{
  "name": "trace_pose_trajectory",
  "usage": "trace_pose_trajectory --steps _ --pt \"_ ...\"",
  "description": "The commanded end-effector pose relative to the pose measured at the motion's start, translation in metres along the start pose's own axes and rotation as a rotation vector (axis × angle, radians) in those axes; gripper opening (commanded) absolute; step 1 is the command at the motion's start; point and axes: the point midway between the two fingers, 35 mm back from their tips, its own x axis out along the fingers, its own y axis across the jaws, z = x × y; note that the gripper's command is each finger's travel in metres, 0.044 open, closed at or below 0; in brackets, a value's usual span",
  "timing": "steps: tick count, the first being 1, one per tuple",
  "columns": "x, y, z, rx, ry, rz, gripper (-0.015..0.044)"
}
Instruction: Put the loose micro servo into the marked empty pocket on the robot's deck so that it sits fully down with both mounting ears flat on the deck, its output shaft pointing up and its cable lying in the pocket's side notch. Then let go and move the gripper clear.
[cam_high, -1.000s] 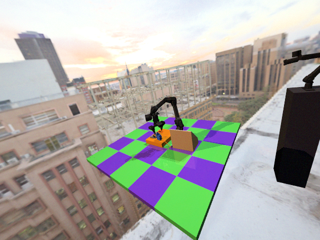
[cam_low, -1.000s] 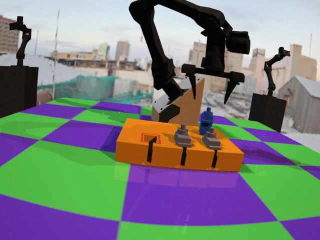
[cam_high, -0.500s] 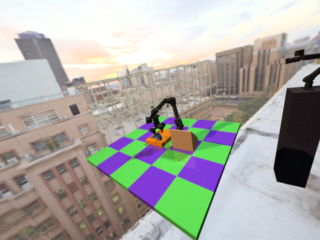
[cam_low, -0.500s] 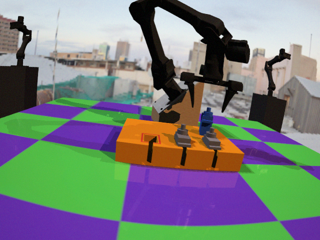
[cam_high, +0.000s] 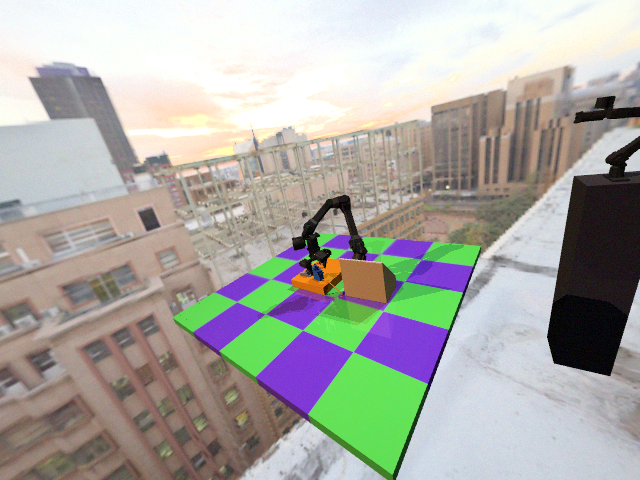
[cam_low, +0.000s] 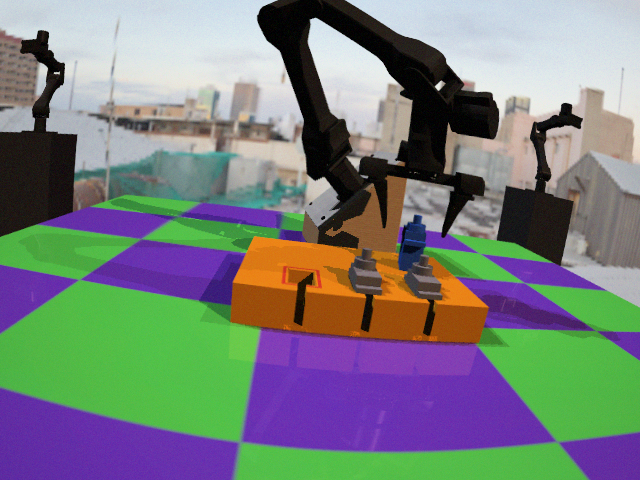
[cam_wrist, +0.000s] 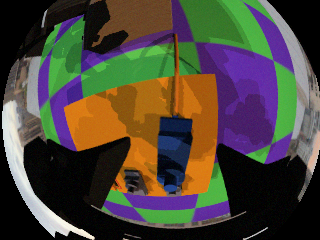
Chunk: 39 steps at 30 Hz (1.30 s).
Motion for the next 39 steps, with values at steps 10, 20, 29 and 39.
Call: trace_pose_trajectory --steps 10,20,29,39 --pt "0.003 0.001 0.000 -0.006 0.005 0.004 0.0151" --pt "-0.002 0.000 0.000 -0.007 0.005 0.004 0.0006" --pt "-0.027 0.009 0.005 -0.007 0.004 0.004 0.0000" --pt "-0.027 0.012 0.004 -0.007 0.004 0.004 0.0000"
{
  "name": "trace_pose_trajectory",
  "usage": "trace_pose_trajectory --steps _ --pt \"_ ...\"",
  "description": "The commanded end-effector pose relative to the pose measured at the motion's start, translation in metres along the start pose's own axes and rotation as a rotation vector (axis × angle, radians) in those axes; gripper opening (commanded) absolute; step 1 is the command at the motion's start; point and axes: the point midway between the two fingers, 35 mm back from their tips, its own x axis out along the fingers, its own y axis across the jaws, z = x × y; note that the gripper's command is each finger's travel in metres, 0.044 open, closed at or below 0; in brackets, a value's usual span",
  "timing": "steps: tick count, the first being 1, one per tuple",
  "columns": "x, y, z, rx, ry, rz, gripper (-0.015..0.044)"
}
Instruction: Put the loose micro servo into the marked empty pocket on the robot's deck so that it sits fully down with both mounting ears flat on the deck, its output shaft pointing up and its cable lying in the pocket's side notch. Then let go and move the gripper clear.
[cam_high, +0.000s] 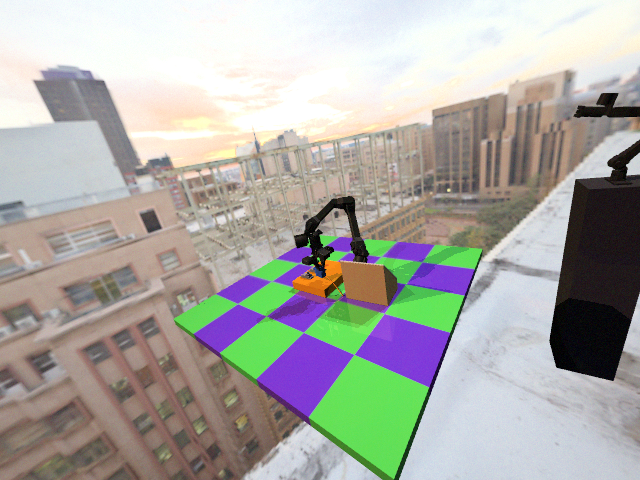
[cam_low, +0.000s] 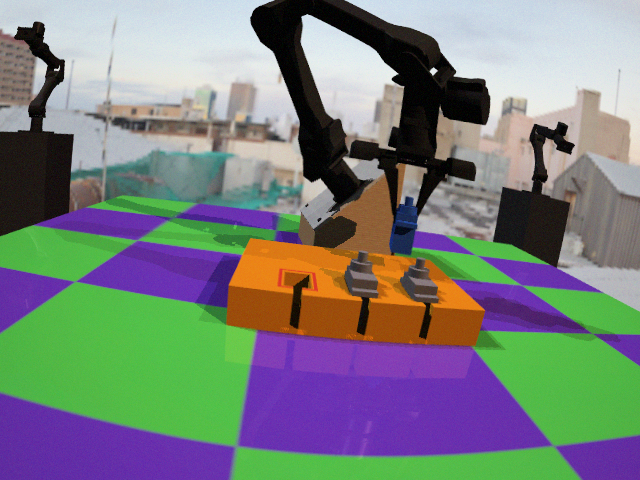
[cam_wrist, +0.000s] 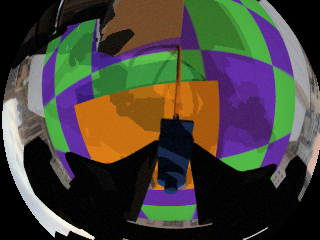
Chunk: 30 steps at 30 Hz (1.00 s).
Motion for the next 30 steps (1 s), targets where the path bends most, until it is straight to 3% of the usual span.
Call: trace_pose_trajectory --steps 1,15,30 --pt "-0.002 0.000 -0.002 0.006 0.001 -0.008 0.0000" --pt "-0.002 -0.010 -0.030 0.007 0.002 -0.008 0.0000" --pt "-0.002 0.055 -0.042 0.006 0.002 -0.004 0.0000"
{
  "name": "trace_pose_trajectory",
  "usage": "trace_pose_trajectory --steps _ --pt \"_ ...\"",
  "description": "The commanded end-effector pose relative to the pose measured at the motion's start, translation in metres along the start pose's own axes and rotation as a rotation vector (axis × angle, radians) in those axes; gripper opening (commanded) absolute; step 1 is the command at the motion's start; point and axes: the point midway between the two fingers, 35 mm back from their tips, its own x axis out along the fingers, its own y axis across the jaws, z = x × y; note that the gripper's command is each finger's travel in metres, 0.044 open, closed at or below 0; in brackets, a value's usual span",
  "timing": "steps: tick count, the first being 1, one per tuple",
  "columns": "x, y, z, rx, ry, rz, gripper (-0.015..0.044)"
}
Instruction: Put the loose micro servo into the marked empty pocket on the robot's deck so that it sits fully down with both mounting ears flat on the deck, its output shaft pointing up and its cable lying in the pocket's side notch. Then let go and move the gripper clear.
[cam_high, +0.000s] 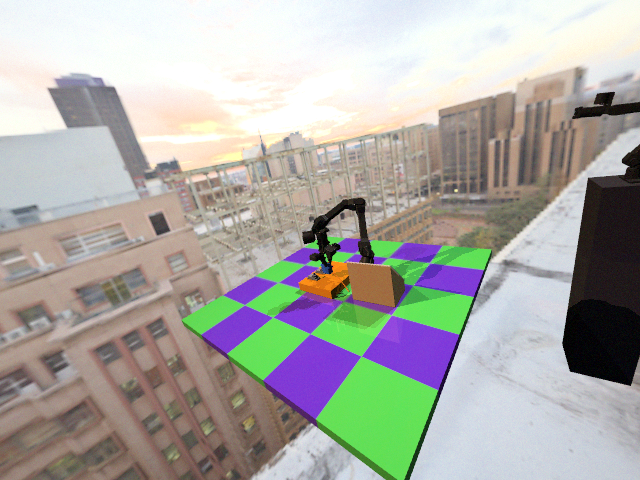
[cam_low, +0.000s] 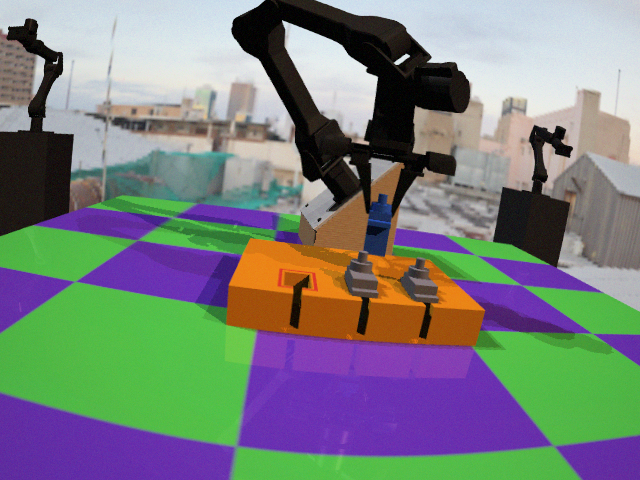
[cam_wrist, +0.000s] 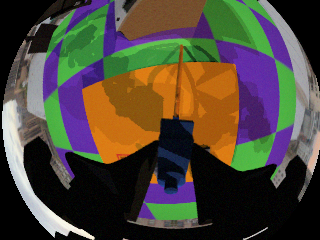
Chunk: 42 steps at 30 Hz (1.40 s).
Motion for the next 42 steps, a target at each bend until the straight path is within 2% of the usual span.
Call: trace_pose_trajectory --steps 1,17,23,42 --pt "-0.001 0.020 -0.004 -0.005 0.009 0.002 0.0000" --pt "-0.002 0.097 -0.019 -0.006 0.010 0.006 0.0000" --pt "-0.002 0.104 -0.020 0.011 0.010 0.007 0.0000" --pt "-0.002 0.104 -0.020 0.635 0.012 0.003 0.0000"
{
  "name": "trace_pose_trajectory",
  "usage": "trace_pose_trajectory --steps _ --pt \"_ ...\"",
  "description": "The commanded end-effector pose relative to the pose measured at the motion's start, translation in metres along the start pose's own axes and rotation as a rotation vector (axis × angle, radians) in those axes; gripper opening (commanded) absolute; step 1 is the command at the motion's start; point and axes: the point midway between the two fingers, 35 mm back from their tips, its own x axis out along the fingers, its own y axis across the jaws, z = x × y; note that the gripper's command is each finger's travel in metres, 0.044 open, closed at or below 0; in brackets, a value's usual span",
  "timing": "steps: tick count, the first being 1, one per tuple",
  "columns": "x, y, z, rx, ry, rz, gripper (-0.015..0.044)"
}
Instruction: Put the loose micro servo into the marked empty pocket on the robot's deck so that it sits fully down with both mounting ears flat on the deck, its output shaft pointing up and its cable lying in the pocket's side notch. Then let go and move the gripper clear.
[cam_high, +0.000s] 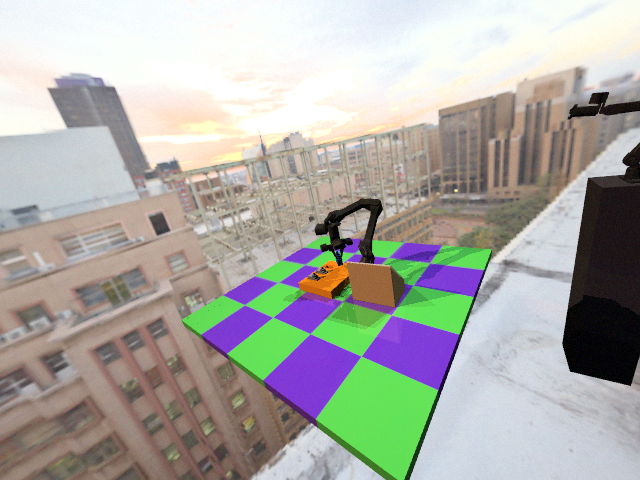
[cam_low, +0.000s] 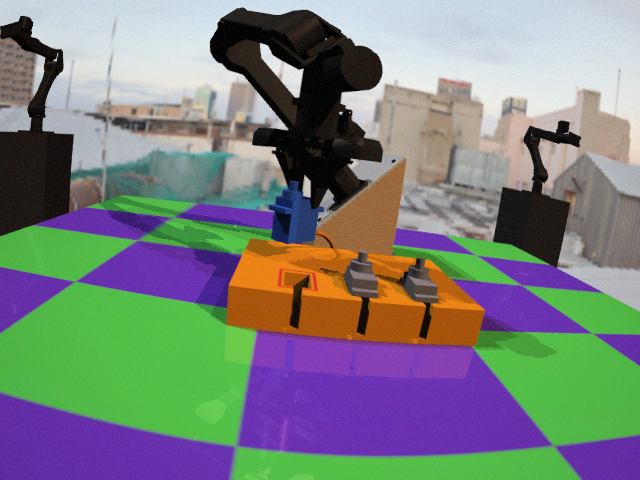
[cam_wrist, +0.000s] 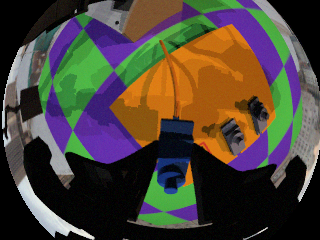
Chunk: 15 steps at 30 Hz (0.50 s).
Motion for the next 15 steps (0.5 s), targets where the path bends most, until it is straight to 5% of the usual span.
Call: trace_pose_trajectory --steps 1,15 --pt "-0.0012 0.0001 -0.0020 0.145 0.007 -0.001 0.0000" --pt "-0.0012 0.0001 -0.0021 0.633 0.007 -0.003 0.0000"
